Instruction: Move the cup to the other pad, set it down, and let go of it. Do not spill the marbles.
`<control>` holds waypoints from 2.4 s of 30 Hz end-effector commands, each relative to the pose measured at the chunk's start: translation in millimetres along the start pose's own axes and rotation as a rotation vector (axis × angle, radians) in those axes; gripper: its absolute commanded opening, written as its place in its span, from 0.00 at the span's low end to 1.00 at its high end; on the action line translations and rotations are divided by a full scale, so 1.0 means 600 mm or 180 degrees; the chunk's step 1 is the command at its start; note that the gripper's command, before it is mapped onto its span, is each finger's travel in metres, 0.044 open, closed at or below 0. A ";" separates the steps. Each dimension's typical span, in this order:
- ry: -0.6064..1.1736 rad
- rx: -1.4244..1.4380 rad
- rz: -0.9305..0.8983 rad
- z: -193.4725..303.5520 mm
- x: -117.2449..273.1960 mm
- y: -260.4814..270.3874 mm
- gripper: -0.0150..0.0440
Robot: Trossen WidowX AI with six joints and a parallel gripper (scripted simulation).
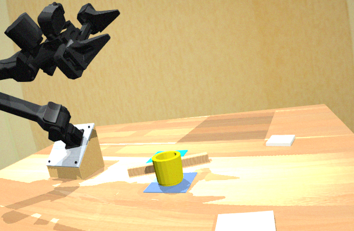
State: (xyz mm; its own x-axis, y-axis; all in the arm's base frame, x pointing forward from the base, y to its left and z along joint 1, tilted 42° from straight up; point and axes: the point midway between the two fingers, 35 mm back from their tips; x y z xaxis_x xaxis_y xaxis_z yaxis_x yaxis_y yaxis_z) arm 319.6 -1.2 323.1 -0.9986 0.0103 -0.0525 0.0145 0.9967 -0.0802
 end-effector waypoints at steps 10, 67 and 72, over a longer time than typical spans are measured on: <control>0.1950 -0.1790 0.1360 0.237 -0.055 -0.036 0.54; 0.2586 -0.2096 0.4865 0.502 0.044 -0.126 0.54; 0.2584 -0.2094 0.4866 0.513 0.047 -0.135 0.54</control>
State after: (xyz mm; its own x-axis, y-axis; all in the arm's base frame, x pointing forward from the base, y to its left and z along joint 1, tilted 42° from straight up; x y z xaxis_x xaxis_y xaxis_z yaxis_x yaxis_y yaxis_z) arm 308.2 -102.9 25.8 0.0809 0.6524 0.7536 0.9967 -0.0554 -0.0590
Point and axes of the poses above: the point midway between the two fingers, 35 mm back from their tips, its own x axis back along the fingers, its own y axis across the jaws, z = x × y, and after that the axes turned 3 degrees about x, right-handed
